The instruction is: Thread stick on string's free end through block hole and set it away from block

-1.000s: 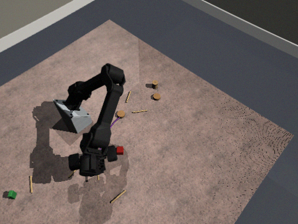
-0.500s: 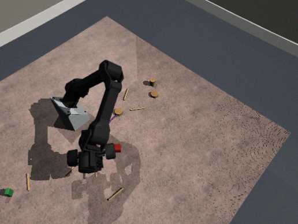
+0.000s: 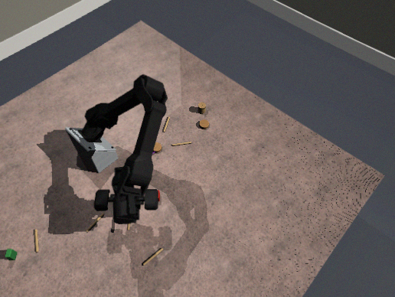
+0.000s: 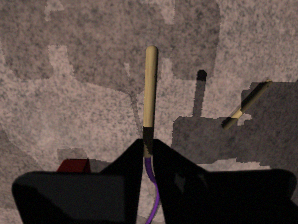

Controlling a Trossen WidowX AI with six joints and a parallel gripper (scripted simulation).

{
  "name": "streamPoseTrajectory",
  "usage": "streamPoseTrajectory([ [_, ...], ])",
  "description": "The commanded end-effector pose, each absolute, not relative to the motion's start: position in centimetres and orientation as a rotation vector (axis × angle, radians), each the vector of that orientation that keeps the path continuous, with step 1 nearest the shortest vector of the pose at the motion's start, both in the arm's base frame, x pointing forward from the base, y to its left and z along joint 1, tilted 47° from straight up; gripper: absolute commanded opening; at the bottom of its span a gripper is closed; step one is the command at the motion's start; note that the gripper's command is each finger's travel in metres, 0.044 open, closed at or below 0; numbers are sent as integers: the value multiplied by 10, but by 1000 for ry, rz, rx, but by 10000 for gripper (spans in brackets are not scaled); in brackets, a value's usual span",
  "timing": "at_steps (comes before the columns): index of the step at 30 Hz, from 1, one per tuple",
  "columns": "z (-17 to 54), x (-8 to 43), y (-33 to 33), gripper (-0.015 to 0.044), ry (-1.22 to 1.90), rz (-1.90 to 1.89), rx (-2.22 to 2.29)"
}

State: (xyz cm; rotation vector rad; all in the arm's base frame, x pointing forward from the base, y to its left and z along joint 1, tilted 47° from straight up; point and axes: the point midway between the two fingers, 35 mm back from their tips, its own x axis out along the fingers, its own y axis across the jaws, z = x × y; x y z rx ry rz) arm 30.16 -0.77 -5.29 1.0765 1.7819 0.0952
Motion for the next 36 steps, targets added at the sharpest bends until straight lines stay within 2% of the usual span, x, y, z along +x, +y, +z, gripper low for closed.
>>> streamPoseTrajectory([
  [1,-49,300,-5,0,1798,53,1093],
  [36,-14,290,27,0,1887,-367,1296],
])
